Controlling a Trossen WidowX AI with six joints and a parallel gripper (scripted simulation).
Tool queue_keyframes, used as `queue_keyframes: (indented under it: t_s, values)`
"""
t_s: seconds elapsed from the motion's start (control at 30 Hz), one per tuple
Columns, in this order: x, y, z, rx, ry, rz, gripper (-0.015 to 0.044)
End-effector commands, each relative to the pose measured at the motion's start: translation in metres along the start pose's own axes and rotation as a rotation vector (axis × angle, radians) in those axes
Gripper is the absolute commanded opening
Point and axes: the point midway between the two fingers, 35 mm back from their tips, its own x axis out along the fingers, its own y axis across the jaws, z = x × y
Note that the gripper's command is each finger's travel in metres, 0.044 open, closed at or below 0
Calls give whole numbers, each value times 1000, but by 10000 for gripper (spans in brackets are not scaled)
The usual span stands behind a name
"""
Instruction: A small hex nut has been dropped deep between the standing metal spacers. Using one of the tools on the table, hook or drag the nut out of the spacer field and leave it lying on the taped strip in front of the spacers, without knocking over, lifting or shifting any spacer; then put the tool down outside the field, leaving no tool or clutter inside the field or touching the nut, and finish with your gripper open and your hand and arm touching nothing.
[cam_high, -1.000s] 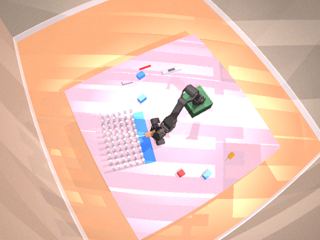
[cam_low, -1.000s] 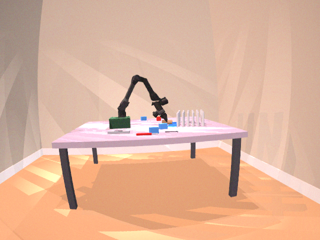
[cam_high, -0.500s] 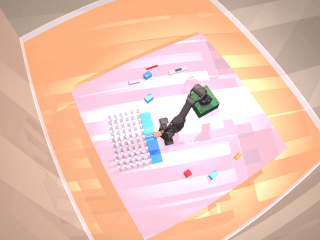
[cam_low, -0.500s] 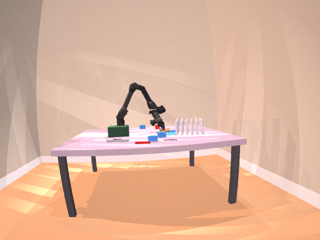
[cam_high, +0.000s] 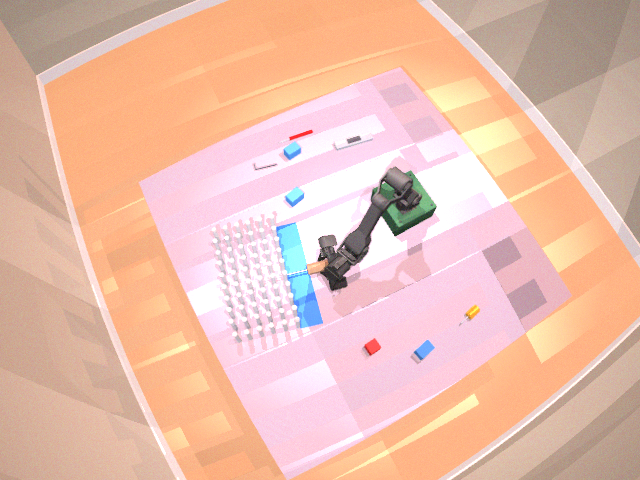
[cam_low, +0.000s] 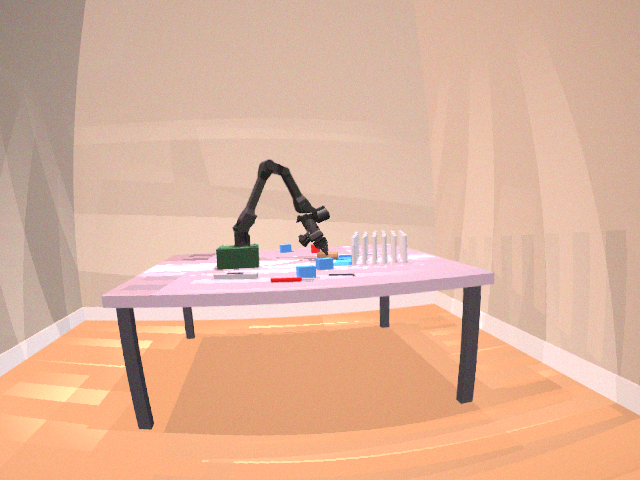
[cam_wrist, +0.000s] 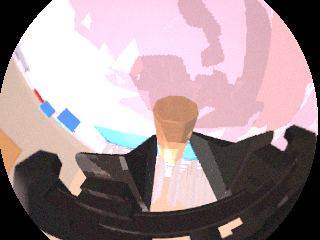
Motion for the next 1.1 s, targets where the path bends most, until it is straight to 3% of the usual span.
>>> queue_keyframes:
  t_s: [0.0,1.07]
  values:
    - [-2,1,3,5,2,3,0]
    - [-13,0,23,5,-1,3,0]
